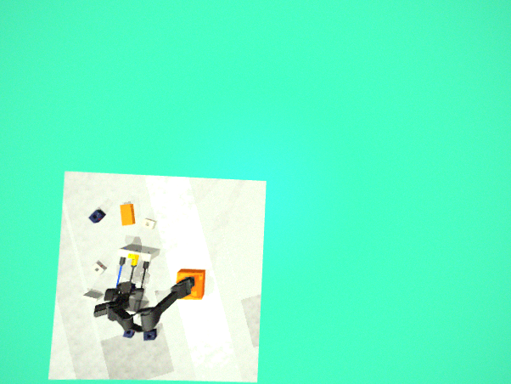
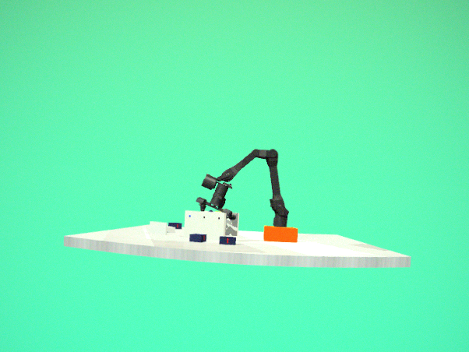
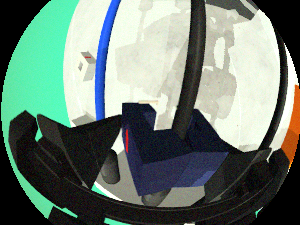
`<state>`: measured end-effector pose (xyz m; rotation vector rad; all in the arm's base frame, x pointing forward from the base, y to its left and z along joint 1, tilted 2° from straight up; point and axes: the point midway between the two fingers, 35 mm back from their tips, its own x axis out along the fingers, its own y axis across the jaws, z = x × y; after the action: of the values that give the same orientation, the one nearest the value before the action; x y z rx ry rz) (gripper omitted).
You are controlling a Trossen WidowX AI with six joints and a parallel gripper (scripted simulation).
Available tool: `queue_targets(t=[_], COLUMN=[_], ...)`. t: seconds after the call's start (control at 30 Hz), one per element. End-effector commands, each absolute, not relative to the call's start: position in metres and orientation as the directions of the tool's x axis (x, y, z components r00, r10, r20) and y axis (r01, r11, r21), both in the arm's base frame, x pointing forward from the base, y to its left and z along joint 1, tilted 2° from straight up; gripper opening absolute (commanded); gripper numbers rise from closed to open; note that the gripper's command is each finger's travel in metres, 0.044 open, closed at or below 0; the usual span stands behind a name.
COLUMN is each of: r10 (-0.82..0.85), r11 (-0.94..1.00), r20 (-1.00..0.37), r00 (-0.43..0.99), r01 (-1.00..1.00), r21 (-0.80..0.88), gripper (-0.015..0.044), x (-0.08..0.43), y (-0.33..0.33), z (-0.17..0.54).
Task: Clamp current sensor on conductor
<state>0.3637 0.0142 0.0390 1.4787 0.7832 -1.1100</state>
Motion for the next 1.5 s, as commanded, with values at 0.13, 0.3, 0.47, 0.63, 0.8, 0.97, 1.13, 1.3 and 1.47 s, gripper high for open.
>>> queue_targets(t=[0.13, 0.3, 0.47, 0.63, 0.8, 0.97, 1.13, 1.3, 1.47], r10=[-0.077, -0.058, -0.037, -0.033, -0.033, -0.033, -0.026, -0.018, -0.018], r11=[-0.211, -0.218, -0.225, -0.228, -0.228, -0.228, -0.229, -0.229, -0.229], r20=[-0.958, -0.981, -0.995, -0.997, -0.997, -0.997, -0.999, -1.000, -1.000], r00=[0.276, 0.186, 0.095, 0.065, 0.065, 0.063, 0.040, 0.013, 0.013], r01=[0.935, 0.956, 0.969, 0.971, 0.971, 0.971, 0.973, 0.973, 0.973], r21=[0.286, 0.195, 0.101, 0.071, 0.071, 0.069, 0.045, 0.017, 0.017], gripper=[0.0000, 0.0000, 0.0000, 0.0000, 0.0000, 0.0000, 0.0000, 0.0000, 0.0000], x=[0.365, 0.366, 0.365, 0.363, 0.363, 0.363, 0.359, 0.356, 0.356], y=[0.014, 0.014, 0.014, 0.015, 0.015, 0.015, 0.016, 0.017, 0.017], z=[0.041, 0.045, 0.050, 0.052, 0.052, 0.052, 0.051, 0.050, 0.050])
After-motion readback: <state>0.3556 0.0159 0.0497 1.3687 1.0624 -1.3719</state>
